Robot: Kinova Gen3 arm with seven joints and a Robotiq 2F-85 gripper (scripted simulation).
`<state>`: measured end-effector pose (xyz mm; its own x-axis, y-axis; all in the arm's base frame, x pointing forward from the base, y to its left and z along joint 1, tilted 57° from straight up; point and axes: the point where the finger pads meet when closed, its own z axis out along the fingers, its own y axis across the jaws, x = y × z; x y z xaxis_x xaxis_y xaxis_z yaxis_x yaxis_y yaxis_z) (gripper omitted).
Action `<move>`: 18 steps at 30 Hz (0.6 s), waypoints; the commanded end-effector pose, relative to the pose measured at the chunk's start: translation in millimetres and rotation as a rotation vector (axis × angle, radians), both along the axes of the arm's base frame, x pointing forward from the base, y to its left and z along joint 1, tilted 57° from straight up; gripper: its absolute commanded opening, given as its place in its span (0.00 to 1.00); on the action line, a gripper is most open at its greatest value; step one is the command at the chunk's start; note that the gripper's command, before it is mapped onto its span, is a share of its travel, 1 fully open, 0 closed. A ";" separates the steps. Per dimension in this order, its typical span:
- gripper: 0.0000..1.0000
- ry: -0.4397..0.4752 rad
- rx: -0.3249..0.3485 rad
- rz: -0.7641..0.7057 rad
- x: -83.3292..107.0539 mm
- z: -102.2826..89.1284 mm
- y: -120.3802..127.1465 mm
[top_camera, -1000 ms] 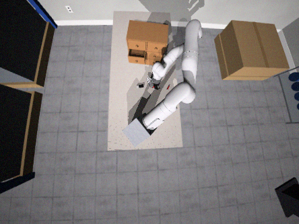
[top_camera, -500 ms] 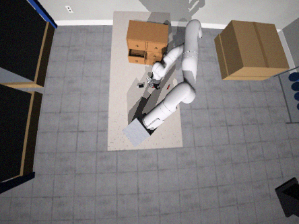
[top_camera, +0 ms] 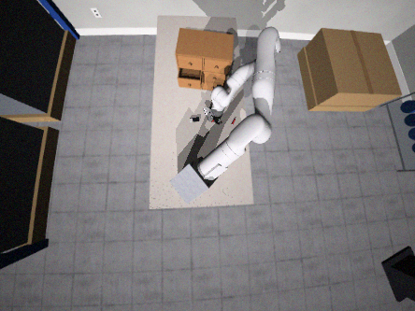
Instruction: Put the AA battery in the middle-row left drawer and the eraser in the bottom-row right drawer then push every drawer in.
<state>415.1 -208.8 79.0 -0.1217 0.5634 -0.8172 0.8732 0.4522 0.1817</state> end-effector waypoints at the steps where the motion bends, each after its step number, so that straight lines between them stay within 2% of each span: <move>1: 0.09 -0.001 0.000 0.001 0.3 0.2 0.3; 7: 0.09 -0.001 0.000 0.001 -2.4 3.3 4.2; 18: 0.09 -0.001 0.000 0.001 -18.7 22.1 28.0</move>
